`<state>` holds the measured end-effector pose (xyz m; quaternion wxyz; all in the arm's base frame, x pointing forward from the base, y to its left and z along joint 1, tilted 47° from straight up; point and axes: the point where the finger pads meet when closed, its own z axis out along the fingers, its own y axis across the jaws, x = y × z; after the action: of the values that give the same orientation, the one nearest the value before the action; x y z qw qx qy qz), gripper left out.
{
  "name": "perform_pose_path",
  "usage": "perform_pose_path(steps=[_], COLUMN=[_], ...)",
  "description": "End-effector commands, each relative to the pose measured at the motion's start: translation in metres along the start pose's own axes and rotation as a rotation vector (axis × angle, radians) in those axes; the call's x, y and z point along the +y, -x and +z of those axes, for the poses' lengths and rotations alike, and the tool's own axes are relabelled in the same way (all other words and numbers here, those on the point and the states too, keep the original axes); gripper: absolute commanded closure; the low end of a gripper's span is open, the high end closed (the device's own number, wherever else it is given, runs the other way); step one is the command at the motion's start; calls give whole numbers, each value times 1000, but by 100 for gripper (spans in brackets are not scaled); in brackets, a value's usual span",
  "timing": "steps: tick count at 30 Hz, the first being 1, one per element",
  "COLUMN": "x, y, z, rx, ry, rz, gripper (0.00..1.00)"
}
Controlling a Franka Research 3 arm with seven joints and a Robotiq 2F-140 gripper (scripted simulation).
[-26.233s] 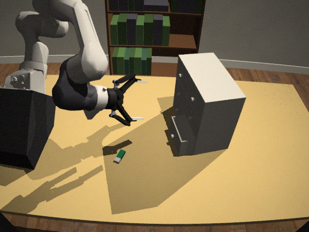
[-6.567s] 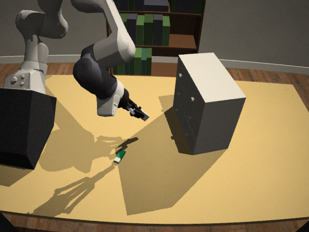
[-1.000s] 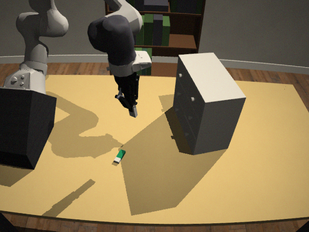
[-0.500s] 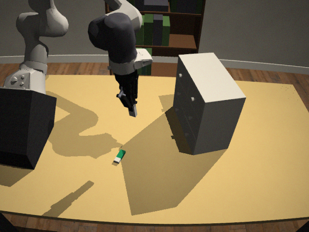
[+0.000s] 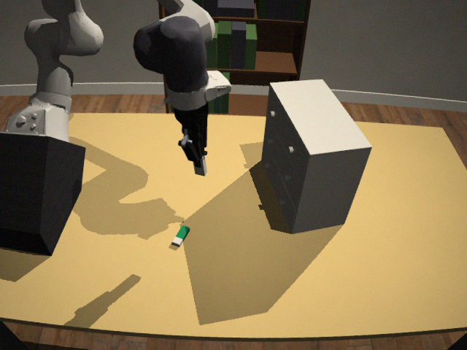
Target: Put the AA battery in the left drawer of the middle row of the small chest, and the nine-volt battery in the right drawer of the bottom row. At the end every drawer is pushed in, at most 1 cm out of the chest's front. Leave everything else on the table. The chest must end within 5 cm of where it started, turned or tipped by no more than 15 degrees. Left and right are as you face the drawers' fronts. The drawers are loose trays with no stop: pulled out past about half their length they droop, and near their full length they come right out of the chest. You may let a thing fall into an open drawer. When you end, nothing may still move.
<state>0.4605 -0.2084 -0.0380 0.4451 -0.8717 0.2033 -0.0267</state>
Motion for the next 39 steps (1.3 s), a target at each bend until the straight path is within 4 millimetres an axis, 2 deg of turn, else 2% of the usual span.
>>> perform_pose_path(steps=[1,11,12,28,29,33,34,39], x=[1,1,2,2,4,4,5,5], y=[1,1,1,1,1,1,2,2], z=[-1,-1,-5,-5,-9,-9,-12,-12], rx=[-4,-4,-14,-14,-24,-24,-33,-33], ry=[3,3,21,21,37,37,50,50], rz=[-44,-44,-134,-134,-215,-215,-286,-286], gripper=[100,100,100,100,100,100,100,100])
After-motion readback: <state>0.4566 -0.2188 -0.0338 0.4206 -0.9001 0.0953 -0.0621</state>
